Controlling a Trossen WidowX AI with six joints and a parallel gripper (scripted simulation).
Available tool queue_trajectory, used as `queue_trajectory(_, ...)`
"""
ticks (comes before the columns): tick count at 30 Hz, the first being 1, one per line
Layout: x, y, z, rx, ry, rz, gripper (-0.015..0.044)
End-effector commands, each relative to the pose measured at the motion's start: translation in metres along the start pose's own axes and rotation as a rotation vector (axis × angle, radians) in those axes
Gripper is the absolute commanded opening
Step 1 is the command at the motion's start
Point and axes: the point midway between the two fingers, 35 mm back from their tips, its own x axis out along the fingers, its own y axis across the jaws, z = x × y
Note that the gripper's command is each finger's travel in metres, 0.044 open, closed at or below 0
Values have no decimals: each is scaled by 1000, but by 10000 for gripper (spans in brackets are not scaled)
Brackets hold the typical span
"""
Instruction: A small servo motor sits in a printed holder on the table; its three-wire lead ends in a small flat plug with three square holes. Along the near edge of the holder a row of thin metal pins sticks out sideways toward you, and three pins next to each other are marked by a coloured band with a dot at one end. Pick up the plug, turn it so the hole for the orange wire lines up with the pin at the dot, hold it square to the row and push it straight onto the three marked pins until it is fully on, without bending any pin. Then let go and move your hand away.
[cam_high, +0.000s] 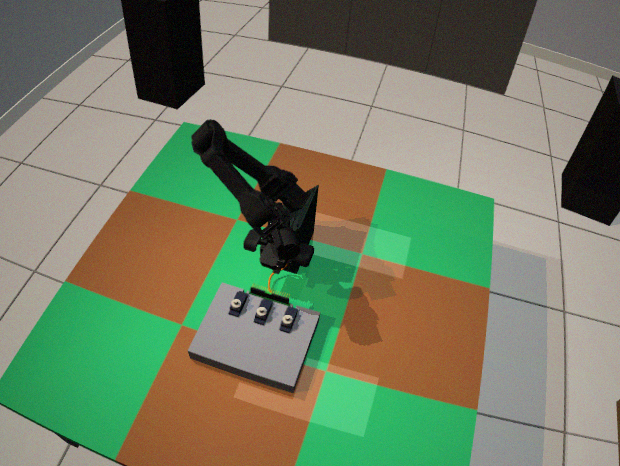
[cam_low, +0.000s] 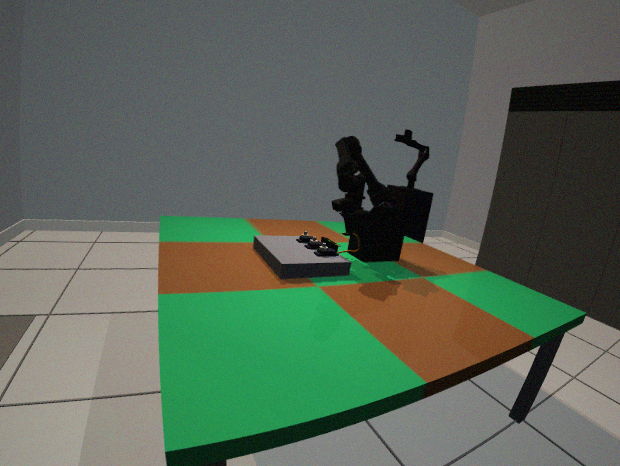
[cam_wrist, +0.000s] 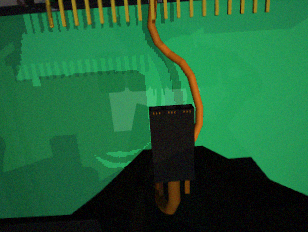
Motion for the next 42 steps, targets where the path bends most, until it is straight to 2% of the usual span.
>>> queue_trajectory(1,17,-1,-4,-9,8,-9,0)
queue_trajectory(6,32,-2,-5,-9,8,-12,0)
queue_trajectory(20,29,-3,31,-8,7,-12,0)
queue_trajectory(42,29,-3,43,-7,7,-12,0)
